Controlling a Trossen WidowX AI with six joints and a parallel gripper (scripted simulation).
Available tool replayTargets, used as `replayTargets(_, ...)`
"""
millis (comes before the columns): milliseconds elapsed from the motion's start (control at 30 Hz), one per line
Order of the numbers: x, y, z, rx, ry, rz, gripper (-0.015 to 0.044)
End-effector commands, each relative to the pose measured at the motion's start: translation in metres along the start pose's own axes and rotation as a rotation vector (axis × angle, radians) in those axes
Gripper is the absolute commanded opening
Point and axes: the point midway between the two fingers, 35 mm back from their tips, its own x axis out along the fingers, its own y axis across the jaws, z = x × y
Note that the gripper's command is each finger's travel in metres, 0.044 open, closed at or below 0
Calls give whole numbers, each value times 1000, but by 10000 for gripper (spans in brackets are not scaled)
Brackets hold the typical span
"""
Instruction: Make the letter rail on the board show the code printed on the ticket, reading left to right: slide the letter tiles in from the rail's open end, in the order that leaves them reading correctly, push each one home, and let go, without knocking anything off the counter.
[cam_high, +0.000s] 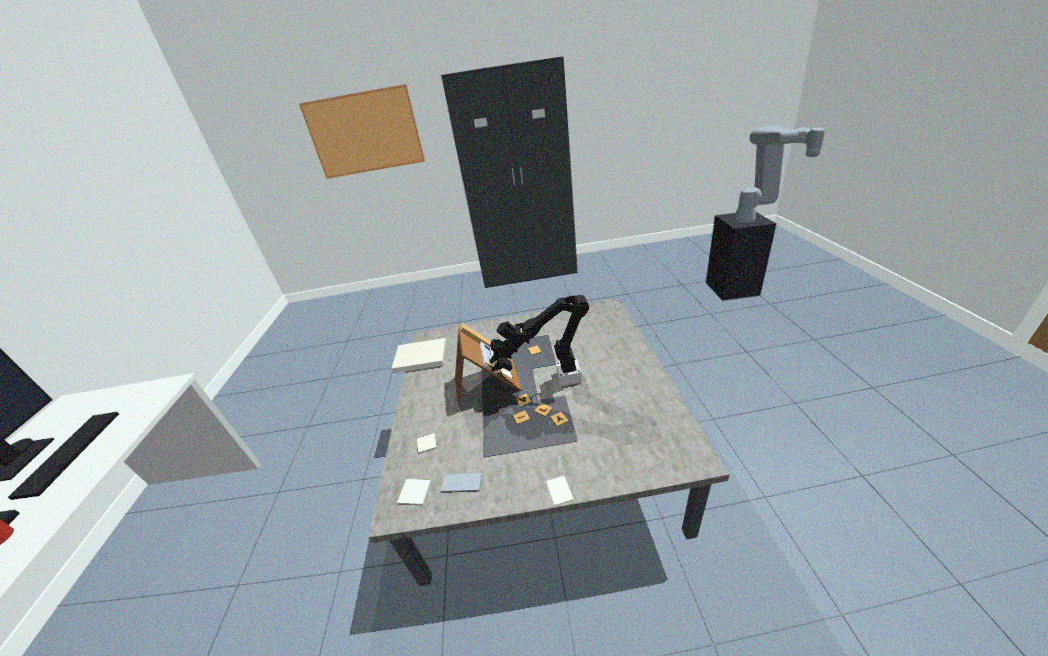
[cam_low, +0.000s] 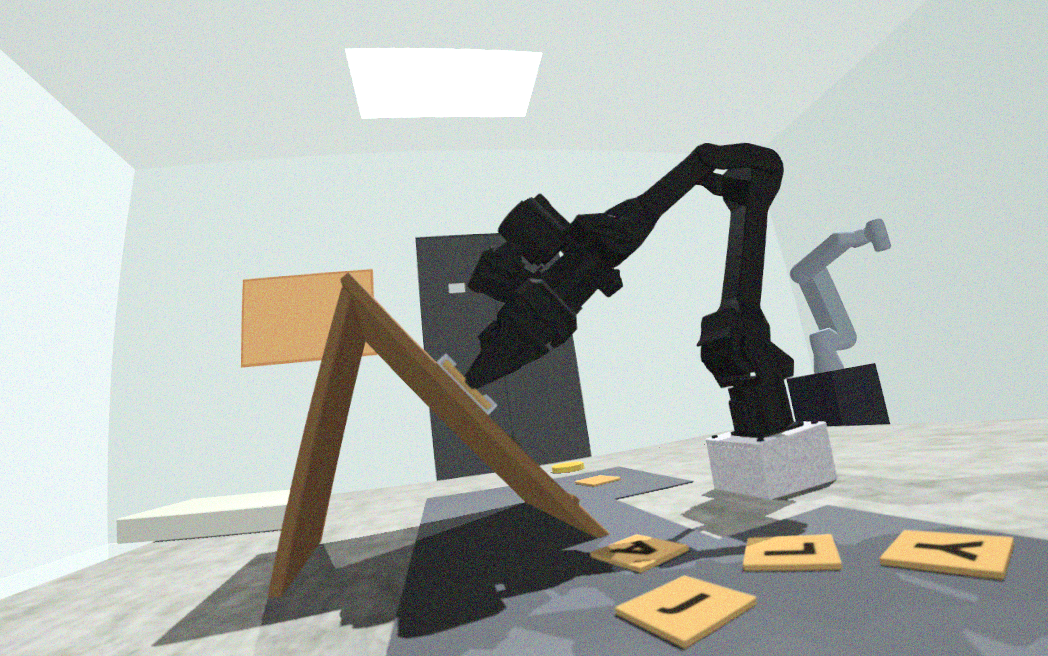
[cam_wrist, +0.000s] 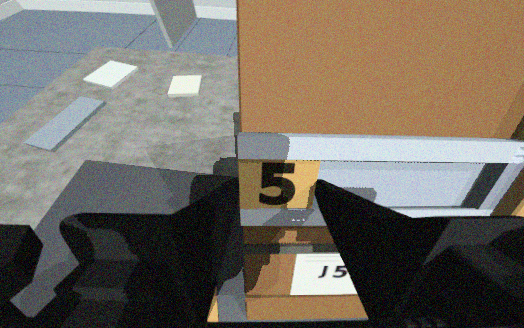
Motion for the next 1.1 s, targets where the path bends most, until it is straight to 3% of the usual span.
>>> replayTargets(0,0,-2,1,-3,-1,2,0)
replayTargets(1067,0,-18,2,-5,-1,1,0)
